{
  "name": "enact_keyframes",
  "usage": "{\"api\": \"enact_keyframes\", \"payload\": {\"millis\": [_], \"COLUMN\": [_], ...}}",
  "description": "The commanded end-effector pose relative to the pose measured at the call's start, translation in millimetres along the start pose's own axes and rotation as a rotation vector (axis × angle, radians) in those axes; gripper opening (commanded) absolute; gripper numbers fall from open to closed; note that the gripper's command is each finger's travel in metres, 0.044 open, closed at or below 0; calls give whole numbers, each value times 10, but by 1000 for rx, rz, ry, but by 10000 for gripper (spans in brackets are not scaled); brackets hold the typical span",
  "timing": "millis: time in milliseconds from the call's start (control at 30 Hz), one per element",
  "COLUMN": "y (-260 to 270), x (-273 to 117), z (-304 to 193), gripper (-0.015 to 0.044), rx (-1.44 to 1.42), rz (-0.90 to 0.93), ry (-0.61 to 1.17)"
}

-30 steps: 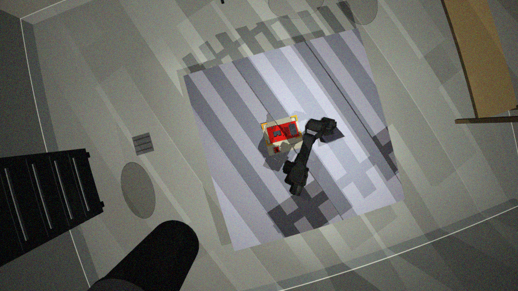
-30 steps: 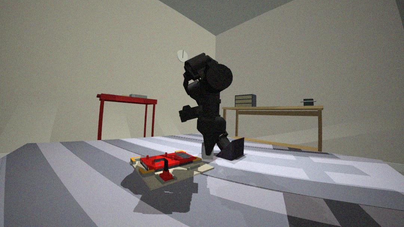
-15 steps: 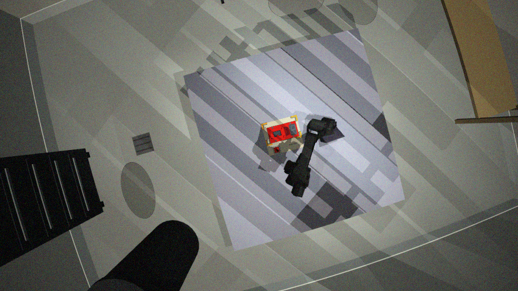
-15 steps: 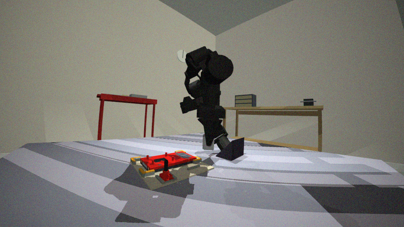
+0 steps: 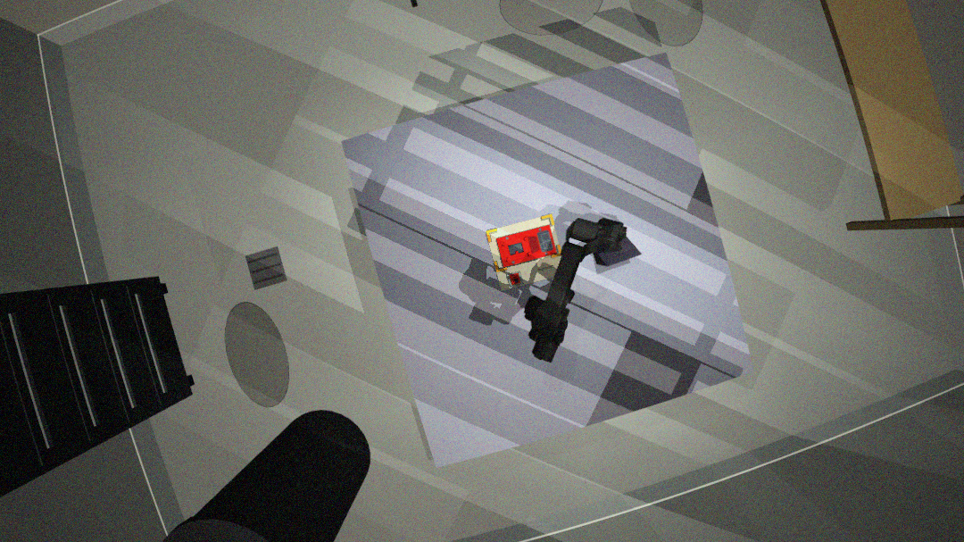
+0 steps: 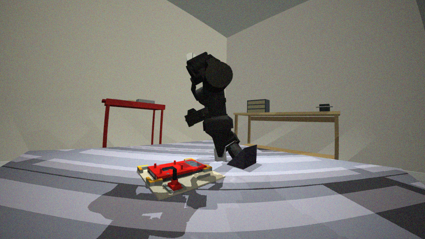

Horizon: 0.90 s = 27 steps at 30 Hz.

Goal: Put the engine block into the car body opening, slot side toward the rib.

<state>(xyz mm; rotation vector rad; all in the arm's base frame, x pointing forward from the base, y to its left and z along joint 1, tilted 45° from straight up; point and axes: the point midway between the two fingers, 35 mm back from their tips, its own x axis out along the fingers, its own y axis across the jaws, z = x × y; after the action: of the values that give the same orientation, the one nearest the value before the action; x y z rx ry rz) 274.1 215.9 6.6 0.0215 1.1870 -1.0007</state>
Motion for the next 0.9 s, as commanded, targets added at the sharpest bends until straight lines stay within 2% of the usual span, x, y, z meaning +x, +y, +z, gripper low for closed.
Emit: {"api": "enact_keyframes", "payload": {"millis": [0, 467, 867], "y": [3, 2, 1], "x": [-7, 38, 78], "z": [56, 217, 248], "gripper": [0, 0, 0], "rx": [2, 2, 2], "rz": [2, 6, 8], "ry": [101, 570, 637]}}
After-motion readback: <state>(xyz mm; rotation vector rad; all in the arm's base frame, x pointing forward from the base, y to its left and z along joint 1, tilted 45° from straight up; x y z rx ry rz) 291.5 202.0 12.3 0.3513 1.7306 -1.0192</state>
